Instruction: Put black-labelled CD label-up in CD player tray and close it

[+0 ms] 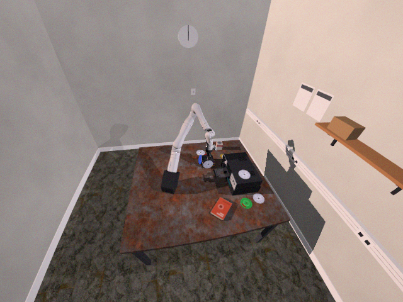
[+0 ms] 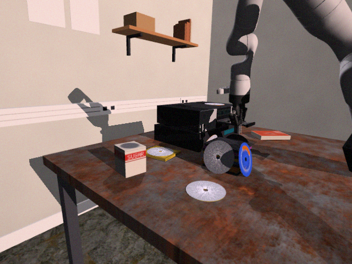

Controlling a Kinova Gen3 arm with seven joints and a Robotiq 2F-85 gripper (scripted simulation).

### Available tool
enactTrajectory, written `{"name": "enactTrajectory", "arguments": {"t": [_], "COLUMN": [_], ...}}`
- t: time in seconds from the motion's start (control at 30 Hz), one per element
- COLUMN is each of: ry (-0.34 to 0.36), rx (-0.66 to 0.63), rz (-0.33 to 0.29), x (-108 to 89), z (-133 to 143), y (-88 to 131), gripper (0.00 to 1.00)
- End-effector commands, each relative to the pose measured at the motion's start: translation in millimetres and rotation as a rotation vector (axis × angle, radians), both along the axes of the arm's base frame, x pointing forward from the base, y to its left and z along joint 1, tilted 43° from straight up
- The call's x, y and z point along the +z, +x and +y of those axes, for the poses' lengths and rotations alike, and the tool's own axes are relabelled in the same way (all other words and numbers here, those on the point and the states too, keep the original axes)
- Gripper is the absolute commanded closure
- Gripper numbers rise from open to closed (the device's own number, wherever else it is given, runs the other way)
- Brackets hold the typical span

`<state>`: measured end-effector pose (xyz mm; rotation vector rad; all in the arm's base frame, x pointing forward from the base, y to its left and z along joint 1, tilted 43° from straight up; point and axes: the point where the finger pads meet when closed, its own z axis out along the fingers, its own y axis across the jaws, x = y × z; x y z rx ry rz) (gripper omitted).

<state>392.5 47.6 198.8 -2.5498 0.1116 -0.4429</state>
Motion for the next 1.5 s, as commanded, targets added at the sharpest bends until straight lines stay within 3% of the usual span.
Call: {"name": "enactTrajectory", "arguments": {"t": [0.0, 1.47], "ry": [0.000, 0.000], "rx": [-0.001, -0.001], "rz": [-0.001, -0.001], "x": [0.4, -3.6], "z": [-0.5, 2.0], "y": [0.2, 1.9], "gripper": [0.84, 0.84]}}
